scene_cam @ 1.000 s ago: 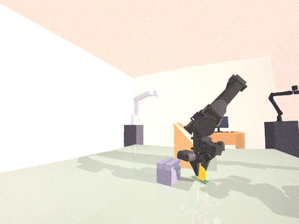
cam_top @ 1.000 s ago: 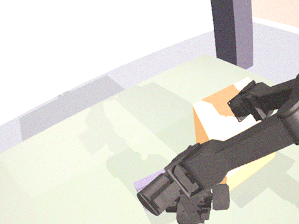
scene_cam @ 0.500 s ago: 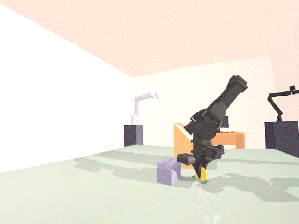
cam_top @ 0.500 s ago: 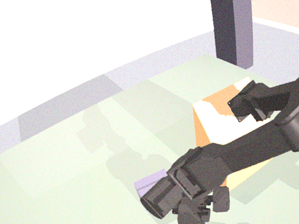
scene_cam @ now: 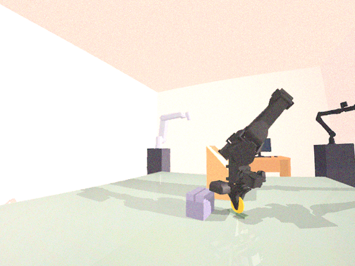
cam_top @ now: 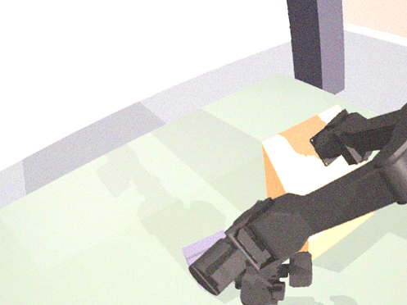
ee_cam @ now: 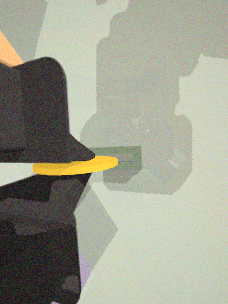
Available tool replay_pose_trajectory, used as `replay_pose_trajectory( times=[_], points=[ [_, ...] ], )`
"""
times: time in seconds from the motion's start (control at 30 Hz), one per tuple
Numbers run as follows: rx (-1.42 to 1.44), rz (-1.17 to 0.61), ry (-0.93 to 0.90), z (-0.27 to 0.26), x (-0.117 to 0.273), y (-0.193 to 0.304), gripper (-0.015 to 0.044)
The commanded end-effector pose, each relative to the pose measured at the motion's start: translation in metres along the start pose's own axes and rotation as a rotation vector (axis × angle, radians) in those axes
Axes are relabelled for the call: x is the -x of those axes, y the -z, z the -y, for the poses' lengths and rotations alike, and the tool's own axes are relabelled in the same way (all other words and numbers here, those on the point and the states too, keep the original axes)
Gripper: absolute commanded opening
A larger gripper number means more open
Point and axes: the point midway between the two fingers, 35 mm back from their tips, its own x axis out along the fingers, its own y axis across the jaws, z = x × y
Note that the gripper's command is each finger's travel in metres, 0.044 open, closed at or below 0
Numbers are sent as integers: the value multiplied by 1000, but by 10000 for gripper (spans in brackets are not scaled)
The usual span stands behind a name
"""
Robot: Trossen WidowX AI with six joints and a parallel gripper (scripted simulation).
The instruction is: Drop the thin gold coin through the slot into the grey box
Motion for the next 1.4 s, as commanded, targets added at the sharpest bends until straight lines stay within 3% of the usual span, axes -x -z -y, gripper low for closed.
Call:
replay_pose_trajectory(
  times=[0.0,1.17,1.37],
  points=[
    [10,5,10,3,11,-3,0],
    [10,7,9,0,91,-2,0],
    [-146,7,9,2,91,-2,0]
  ],
)
